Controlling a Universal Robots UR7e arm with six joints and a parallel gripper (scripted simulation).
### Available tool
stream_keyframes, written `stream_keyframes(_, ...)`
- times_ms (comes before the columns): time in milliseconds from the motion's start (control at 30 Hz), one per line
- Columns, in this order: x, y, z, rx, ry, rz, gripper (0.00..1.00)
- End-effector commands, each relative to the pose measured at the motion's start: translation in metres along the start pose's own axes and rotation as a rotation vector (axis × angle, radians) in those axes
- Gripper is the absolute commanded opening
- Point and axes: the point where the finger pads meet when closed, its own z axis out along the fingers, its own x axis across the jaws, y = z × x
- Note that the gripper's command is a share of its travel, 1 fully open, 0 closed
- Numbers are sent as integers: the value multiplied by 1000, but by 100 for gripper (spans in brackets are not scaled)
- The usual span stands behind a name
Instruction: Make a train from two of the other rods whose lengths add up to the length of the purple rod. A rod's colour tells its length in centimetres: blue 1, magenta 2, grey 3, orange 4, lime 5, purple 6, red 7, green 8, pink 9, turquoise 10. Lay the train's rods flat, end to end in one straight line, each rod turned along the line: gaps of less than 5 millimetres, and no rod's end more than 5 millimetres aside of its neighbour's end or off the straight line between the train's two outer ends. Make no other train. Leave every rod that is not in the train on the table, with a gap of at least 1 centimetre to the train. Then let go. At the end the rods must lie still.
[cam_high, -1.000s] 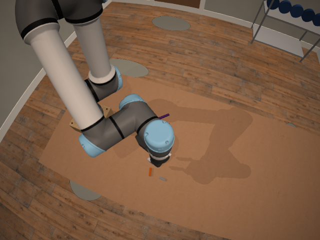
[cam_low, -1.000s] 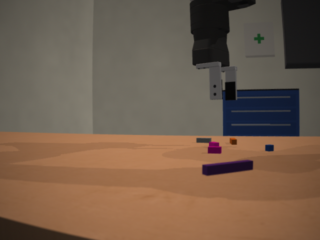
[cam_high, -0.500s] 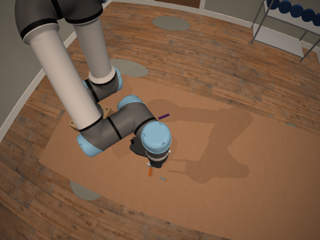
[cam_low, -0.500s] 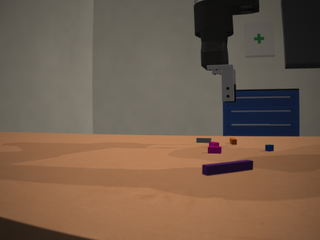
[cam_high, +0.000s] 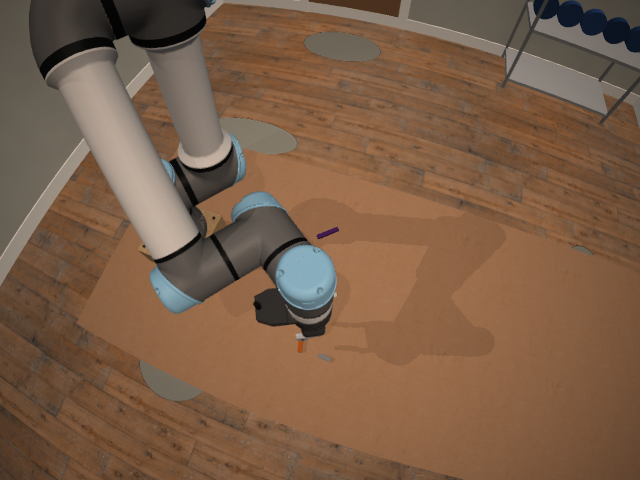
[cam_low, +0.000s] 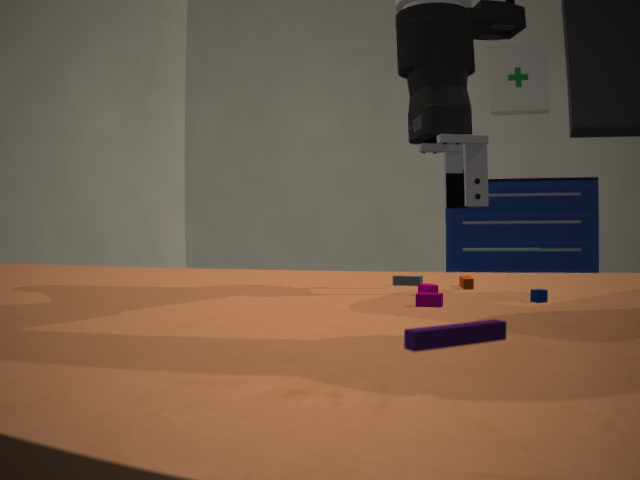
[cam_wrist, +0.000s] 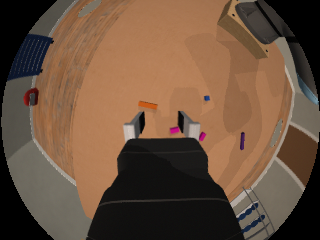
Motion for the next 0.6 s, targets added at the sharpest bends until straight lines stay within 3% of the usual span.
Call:
stream_keyframes(0, -4, -2, 1, -8, 2, -129, 100)
stream_keyframes(567, -15, -8, 4, -8, 1, -578, 100)
